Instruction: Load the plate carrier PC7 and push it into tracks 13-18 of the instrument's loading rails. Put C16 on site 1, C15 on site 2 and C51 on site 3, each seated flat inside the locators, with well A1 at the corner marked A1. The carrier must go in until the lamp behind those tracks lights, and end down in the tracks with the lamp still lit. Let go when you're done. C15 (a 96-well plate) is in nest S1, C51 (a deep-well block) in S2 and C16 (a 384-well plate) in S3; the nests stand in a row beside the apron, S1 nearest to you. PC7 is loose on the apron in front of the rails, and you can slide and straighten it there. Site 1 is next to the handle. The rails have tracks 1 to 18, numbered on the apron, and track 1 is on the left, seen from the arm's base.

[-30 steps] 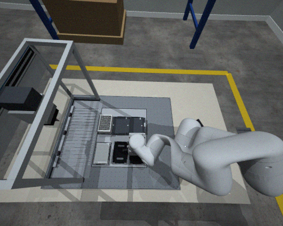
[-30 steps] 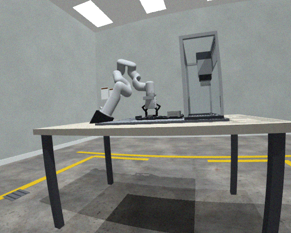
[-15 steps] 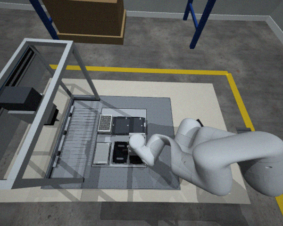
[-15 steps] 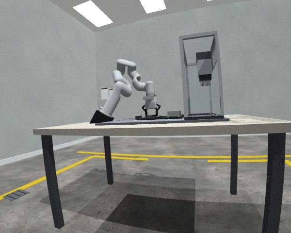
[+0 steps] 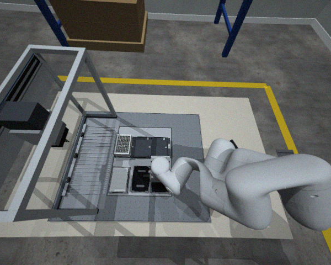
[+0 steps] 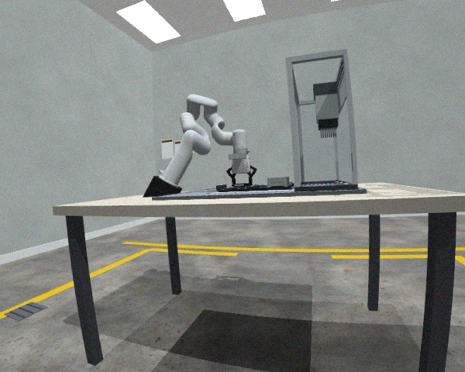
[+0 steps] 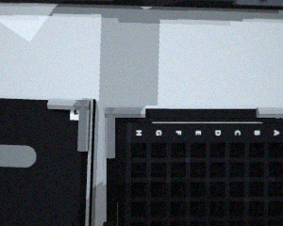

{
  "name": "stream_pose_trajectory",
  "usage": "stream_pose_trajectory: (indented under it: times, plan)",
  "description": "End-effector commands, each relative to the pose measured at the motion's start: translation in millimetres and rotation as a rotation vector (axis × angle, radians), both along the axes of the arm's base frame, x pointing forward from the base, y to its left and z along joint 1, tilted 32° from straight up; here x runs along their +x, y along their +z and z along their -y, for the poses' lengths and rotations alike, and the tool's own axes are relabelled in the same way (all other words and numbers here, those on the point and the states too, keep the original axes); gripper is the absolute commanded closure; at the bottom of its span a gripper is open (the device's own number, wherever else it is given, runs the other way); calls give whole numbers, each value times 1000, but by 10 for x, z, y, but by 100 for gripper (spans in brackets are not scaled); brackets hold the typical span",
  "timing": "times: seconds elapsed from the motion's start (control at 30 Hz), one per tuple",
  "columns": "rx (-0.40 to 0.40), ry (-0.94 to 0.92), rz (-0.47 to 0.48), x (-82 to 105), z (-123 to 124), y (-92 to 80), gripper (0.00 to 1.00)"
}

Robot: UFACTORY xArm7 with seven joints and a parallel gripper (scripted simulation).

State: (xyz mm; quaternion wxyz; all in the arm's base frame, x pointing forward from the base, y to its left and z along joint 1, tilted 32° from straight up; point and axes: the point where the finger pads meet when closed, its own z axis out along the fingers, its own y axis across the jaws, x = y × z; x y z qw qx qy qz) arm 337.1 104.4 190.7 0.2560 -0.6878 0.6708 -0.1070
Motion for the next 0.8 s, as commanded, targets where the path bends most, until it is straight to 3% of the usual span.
stream_pose_trajectory:
  times: [0.0,0.77]
  plan:
    - [1,0,2,5,-1,10,100]
    - [1,0,2,-28,12,67,100]
